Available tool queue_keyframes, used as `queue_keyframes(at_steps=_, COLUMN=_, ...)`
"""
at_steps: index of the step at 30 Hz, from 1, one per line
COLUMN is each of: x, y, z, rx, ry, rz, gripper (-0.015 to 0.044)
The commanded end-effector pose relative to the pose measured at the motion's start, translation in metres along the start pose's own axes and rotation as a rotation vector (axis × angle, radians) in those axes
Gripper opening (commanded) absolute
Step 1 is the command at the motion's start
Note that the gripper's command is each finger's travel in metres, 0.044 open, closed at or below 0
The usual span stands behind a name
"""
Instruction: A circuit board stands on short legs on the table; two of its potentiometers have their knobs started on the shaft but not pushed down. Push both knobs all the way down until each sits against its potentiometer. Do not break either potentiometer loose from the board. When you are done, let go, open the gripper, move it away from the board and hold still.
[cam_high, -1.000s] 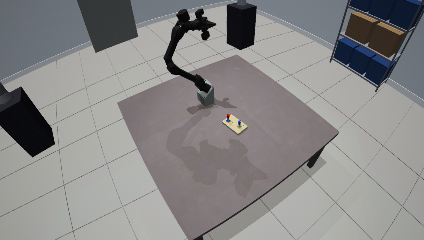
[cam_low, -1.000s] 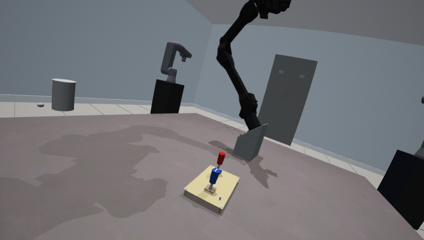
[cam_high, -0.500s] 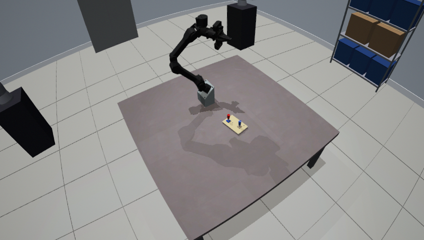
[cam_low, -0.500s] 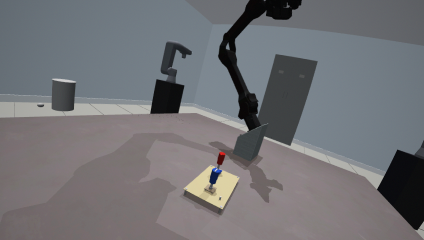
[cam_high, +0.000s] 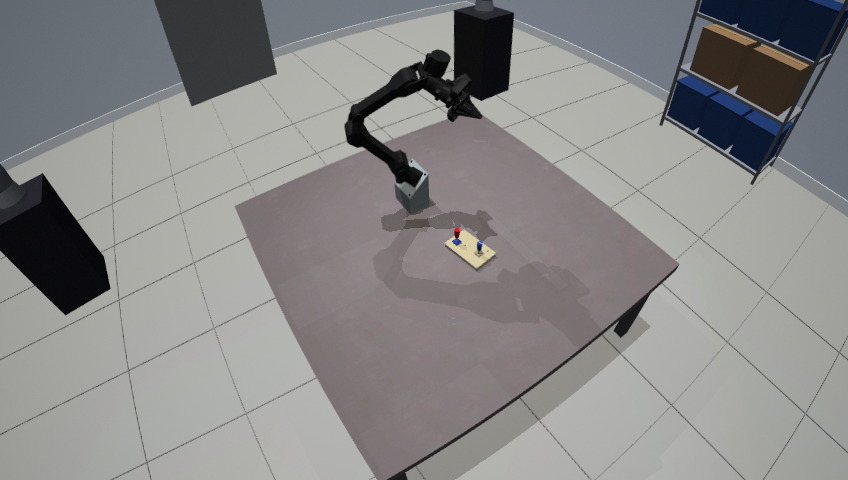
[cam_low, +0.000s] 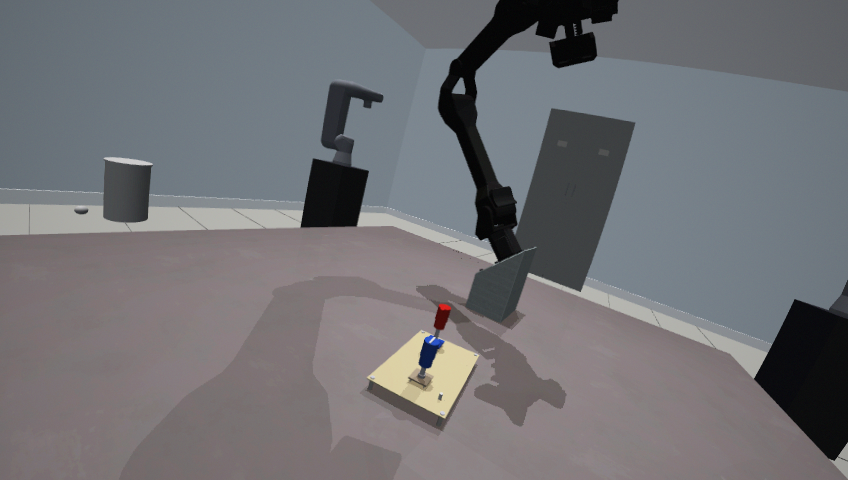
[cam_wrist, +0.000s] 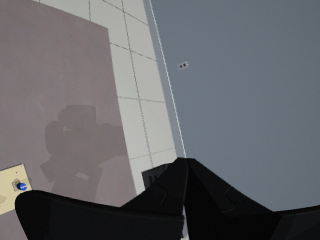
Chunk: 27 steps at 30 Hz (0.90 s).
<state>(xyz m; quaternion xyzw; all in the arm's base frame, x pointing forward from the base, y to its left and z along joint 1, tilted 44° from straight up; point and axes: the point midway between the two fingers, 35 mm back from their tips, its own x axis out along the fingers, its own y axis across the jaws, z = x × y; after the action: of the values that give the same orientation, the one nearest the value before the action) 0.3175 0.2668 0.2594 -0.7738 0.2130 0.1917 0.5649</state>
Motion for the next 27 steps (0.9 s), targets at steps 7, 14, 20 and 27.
queue_keyframes(at_steps=7, x=0.056, y=0.045, z=-0.032, rx=0.186, ry=0.141, rz=0.159, gripper=0.0000)
queue_keyframes(at_steps=14, x=0.089, y=0.082, z=-0.061, rx=0.332, ry=0.267, rz=0.262, gripper=0.0000)
queue_keyframes(at_steps=20, x=0.111, y=0.115, z=-0.088, rx=0.459, ry=0.387, rz=0.342, gripper=0.0000)
queue_keyframes(at_steps=27, x=0.129, y=0.156, z=-0.121, rx=0.608, ry=0.541, rz=0.426, gripper=0.0000)
